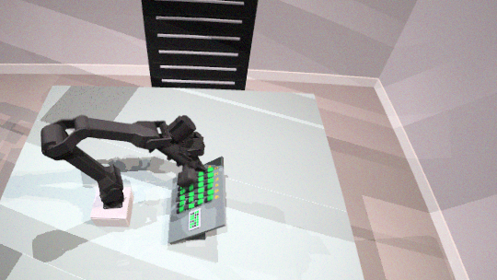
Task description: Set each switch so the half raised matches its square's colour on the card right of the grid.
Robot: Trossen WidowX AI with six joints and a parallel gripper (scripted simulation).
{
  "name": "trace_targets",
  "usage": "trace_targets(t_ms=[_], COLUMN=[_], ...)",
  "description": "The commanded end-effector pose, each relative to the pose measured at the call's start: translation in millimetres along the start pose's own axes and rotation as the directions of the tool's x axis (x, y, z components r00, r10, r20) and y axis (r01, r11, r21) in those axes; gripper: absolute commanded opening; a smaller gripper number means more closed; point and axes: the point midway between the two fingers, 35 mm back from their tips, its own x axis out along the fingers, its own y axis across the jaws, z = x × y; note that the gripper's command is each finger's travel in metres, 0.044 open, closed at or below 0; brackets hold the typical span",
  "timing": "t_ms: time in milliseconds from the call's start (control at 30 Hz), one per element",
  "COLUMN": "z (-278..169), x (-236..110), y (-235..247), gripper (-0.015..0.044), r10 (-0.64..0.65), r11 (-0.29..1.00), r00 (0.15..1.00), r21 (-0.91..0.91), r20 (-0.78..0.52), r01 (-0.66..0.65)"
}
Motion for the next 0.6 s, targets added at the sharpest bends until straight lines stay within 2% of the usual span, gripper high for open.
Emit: trace_targets(t_ms=[0,567], z=[-0.7,-0.7], x=[1.0,3.3], y=[0.7,0.7], gripper=[0.0000,0.0000], r10=[0.005,0.005], r11=[1.000,1.000], r00=[1.000,1.000], r21=[-0.007,-0.007], r20=[-0.002,-0.002], r01=[-0.005,-0.005])
